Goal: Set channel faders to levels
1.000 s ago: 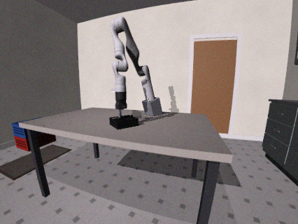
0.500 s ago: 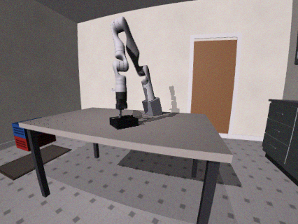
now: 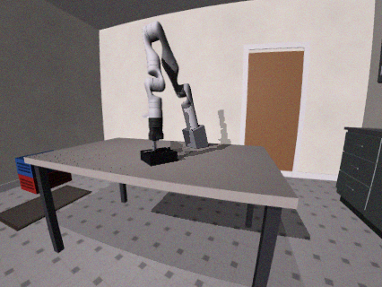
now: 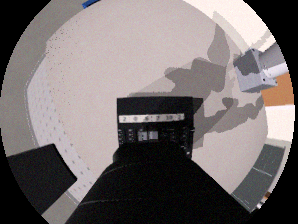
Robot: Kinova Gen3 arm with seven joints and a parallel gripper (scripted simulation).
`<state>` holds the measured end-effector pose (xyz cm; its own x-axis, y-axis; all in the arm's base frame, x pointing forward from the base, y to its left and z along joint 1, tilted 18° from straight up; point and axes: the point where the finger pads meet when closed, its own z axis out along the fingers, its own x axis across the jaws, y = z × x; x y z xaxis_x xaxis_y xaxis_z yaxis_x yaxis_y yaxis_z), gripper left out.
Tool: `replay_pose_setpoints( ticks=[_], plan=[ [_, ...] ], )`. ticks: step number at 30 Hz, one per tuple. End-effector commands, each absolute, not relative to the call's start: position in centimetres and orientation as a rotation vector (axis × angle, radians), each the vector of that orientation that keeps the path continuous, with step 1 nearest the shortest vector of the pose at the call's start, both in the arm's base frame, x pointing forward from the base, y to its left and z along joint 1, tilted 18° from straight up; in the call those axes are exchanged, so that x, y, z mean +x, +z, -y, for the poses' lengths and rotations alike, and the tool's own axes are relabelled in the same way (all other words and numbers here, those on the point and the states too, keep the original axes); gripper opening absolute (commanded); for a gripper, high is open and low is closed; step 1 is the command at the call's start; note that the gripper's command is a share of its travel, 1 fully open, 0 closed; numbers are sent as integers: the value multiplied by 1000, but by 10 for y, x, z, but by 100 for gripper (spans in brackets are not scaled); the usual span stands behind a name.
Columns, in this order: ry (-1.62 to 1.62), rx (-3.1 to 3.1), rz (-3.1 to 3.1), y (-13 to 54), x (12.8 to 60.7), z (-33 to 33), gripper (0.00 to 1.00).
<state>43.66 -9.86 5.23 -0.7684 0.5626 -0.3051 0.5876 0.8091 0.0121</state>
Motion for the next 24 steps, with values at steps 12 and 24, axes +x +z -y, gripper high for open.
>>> replay_pose_setpoints(
  ticks=[12,24],
  plan=[
    [-119,878,-2699,53,437,98,0],
    [-119,878,-2699,53,435,101,0]
  ],
)
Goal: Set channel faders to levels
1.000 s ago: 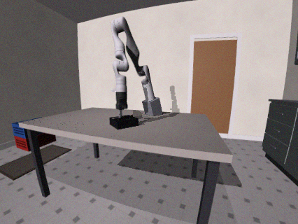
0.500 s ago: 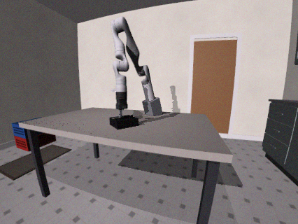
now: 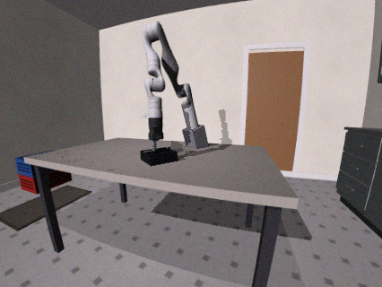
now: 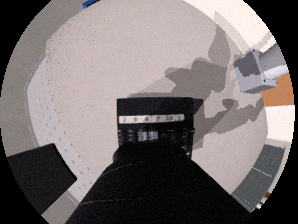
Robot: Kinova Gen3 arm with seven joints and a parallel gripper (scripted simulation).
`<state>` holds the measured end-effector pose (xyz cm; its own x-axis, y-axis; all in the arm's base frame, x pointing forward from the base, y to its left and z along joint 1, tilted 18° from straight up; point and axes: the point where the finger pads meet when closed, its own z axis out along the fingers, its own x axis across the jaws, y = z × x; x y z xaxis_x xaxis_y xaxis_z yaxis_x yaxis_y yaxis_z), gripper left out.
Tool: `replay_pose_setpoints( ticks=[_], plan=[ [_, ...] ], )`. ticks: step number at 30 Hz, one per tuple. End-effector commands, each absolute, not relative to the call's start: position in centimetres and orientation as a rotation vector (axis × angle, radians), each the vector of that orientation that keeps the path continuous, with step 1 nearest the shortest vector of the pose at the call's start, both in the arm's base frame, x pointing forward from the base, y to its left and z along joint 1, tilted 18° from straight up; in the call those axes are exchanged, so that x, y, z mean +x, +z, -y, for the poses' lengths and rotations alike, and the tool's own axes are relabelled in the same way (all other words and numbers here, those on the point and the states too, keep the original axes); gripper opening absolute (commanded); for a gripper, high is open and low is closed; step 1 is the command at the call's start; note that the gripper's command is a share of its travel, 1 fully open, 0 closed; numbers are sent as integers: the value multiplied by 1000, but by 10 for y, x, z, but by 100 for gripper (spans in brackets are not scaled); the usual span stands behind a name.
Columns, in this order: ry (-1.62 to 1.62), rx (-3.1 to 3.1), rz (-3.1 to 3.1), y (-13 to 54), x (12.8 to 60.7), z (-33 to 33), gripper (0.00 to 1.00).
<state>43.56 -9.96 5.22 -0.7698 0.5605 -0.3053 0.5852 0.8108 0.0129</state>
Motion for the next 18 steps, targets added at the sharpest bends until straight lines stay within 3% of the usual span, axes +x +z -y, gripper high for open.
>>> replay_pose_setpoints(
  ticks=[1,18],
  plan=[
    [-119,878,-2699,53,435,101,0],
    [-119,878,-2699,61,432,101,0]
  ],
)
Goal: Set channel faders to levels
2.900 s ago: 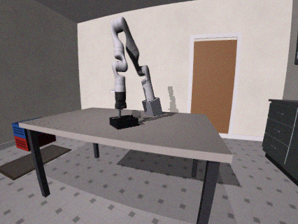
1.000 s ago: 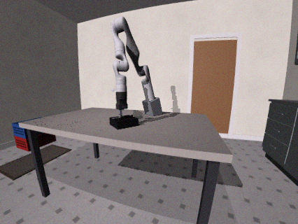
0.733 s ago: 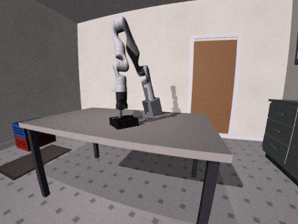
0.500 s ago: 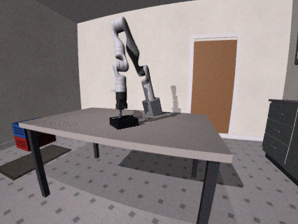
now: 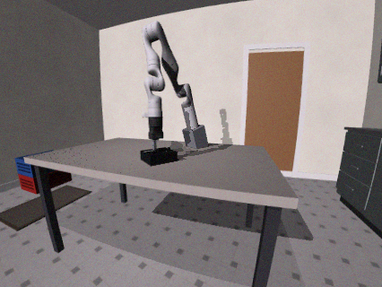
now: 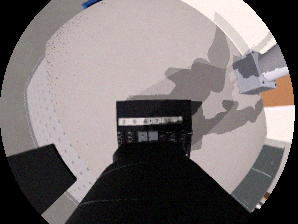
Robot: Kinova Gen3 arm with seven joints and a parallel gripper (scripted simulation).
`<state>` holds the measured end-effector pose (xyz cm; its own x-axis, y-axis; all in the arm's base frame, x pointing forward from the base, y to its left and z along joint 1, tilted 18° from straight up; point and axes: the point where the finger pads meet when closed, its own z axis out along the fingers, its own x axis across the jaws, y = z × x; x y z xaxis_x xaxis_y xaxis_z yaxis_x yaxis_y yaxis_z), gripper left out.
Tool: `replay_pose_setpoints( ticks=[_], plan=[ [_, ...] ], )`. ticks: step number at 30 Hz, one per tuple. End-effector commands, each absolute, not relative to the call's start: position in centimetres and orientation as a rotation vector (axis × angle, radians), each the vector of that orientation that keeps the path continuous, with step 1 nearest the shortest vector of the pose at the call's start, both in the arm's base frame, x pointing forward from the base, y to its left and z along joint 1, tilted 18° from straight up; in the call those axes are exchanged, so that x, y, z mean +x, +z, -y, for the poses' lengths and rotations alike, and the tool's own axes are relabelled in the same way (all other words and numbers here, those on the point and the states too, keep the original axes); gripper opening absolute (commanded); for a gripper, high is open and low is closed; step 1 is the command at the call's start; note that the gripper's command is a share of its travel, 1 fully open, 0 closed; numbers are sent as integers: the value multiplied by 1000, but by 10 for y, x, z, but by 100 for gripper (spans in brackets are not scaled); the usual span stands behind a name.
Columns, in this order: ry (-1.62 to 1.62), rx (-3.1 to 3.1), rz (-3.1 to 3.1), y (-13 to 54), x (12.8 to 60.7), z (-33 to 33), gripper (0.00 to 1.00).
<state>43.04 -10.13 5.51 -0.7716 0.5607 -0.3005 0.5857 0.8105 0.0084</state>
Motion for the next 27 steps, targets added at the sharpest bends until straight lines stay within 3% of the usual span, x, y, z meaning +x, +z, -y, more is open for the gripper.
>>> replay_pose_setpoints(
  ticks=[1,27],
  plan=[
    [-119,878,-2699,63,431,101,0],
    [-119,878,-2699,91,424,96,0]
  ],
)
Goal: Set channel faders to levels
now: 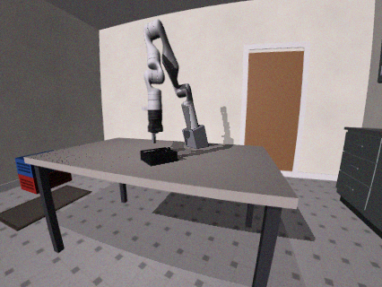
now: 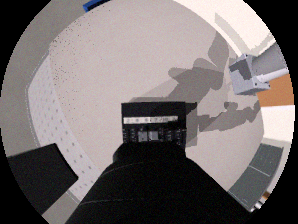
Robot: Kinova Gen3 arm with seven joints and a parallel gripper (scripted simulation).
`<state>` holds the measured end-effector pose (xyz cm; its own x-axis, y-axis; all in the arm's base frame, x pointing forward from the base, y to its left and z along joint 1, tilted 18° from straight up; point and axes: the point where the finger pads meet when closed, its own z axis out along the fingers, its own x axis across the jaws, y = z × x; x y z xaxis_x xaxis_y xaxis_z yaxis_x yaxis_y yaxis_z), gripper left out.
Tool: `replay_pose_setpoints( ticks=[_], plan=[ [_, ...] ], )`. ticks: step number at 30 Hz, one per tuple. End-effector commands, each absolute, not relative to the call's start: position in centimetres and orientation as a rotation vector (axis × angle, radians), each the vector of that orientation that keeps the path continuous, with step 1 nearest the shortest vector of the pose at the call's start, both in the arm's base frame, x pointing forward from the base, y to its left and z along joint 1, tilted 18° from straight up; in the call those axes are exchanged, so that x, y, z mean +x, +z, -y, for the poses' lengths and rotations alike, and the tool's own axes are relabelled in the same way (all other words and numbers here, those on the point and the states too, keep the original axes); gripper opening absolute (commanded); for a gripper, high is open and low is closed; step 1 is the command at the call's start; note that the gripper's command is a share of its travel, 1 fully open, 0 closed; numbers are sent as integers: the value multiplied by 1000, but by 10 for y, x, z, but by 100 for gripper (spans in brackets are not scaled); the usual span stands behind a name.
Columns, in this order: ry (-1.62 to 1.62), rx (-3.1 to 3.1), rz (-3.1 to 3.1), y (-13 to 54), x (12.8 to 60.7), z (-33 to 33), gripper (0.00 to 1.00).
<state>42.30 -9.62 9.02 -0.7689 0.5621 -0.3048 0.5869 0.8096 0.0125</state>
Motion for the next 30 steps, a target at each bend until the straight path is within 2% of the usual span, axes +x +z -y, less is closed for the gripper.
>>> replay_pose_setpoints(
  ticks=[1,17,30],
  plan=[
    [-119,878,-2699,91,424,96,0],
    [-111,934,-2684,90,421,95,0],
    [-65,1236,-2577,83,411,88,0]
  ],
)
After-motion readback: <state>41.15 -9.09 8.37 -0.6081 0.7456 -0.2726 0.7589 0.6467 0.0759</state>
